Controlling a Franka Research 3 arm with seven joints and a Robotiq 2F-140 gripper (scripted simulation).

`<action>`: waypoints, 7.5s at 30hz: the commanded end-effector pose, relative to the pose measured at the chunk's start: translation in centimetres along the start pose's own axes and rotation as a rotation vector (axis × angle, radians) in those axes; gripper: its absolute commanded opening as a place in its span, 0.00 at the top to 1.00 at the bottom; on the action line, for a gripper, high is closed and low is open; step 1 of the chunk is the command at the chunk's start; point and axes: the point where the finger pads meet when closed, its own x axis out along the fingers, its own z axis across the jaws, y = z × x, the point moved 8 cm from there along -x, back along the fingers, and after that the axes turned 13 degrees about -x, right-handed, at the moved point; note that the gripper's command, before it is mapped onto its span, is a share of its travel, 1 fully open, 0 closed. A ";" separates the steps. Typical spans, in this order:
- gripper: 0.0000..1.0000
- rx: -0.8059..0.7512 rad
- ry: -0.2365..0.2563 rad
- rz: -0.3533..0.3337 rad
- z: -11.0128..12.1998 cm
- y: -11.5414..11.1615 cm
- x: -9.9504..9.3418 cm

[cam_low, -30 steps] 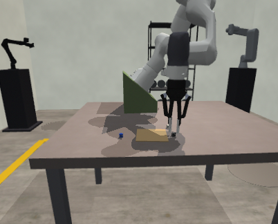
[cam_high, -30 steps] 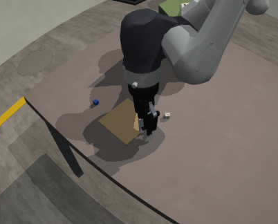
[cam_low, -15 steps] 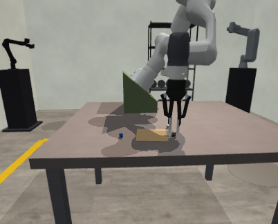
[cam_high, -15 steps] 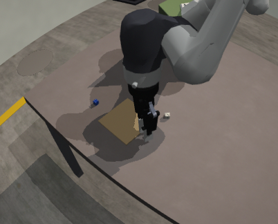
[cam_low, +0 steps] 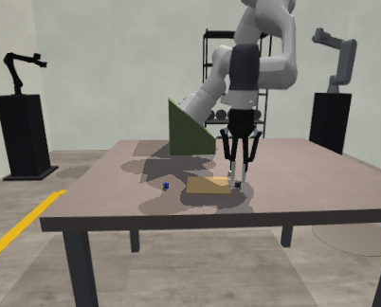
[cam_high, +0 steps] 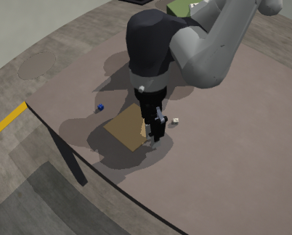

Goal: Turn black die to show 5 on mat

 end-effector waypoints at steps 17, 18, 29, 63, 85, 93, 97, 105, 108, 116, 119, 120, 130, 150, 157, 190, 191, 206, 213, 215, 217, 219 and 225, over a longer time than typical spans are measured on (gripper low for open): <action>0.81 0.000 0.002 -0.003 -0.2 -0.1 -0.1; 0.81 0.000 0.002 -0.003 -0.2 -0.1 -0.1; 0.81 0.000 0.002 -0.003 -0.2 -0.1 -0.1; 0.81 0.000 0.002 -0.003 -0.2 -0.1 1.9; 0.81 0.000 0.002 -0.003 -0.2 -0.1 1.9; 0.81 0.000 0.002 -0.003 -0.2 -0.1 1.9; 0.81 0.000 0.002 -0.003 -0.2 -0.1 1.9; 0.93 0.000 0.002 -0.003 -0.2 -0.1 1.9; 0.93 0.000 0.002 -0.003 -0.2 -0.1 1.9; 0.93 0.000 0.002 -0.003 -0.2 -0.1 1.9; 0.93 0.000 0.002 -0.003 -0.2 -0.1 1.9; 0.93 0.000 0.002 -0.003 -0.2 -0.1 1.9; 0.93 0.000 0.002 -0.003 -0.2 -0.1 1.9; 0.93 0.000 0.002 -0.003 -0.2 -0.1 -3.7; 0.93 0.000 0.002 -0.003 -0.2 0.0 -7.7; 0.93 -0.463 0.007 0.005 -4.5 -0.6 -7.9; 0.93 -0.480 0.007 0.005 -4.6 -0.7 -7.9; 0.93 -0.749 0.006 0.005 -6.8 -0.9 -7.8; 0.93 -0.880 0.005 0.003 -7.9 -1.0 -7.8; 0.93 -0.903 0.004 0.003 -8.0 -1.1 -7.8; 0.93 -0.937 0.004 0.002 -8.3 -1.1 -7.8; 0.93 -0.983 0.004 0.001 -8.6 -1.1 -7.8; 0.93 -1.058 0.003 -0.002 -9.2 -1.2 -7.7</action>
